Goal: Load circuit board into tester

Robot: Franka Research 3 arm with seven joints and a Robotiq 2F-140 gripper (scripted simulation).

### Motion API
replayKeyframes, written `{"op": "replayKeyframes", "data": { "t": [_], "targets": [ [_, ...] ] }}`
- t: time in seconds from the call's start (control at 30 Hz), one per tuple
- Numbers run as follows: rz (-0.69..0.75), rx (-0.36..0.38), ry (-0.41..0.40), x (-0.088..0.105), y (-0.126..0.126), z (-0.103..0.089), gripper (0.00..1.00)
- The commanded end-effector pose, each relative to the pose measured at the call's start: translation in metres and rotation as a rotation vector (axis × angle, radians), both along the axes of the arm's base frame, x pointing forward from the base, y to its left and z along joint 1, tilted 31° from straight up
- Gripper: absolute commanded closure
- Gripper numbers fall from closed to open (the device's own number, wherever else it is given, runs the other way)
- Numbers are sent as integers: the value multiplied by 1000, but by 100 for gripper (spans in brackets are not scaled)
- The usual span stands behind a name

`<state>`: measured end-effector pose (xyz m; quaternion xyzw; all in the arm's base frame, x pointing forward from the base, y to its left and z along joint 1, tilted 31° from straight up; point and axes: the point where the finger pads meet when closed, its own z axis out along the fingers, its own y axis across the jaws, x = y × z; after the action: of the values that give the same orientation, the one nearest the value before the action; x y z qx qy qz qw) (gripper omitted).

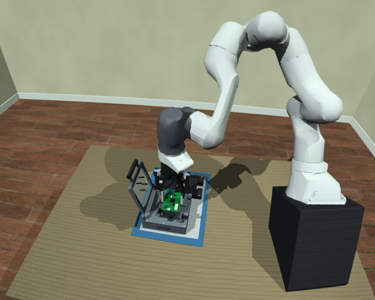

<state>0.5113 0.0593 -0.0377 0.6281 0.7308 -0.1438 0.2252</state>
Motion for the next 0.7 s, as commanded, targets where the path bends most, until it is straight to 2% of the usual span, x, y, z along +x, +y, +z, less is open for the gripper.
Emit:
{"op": "replayKeyframes", "data": {
  "t": [0.0,0.67],
  "targets": [
    [-5,7,-9,4,-2,-6,54],
    [-5,7,-9,7,-12,-23,54]
  ]
}}
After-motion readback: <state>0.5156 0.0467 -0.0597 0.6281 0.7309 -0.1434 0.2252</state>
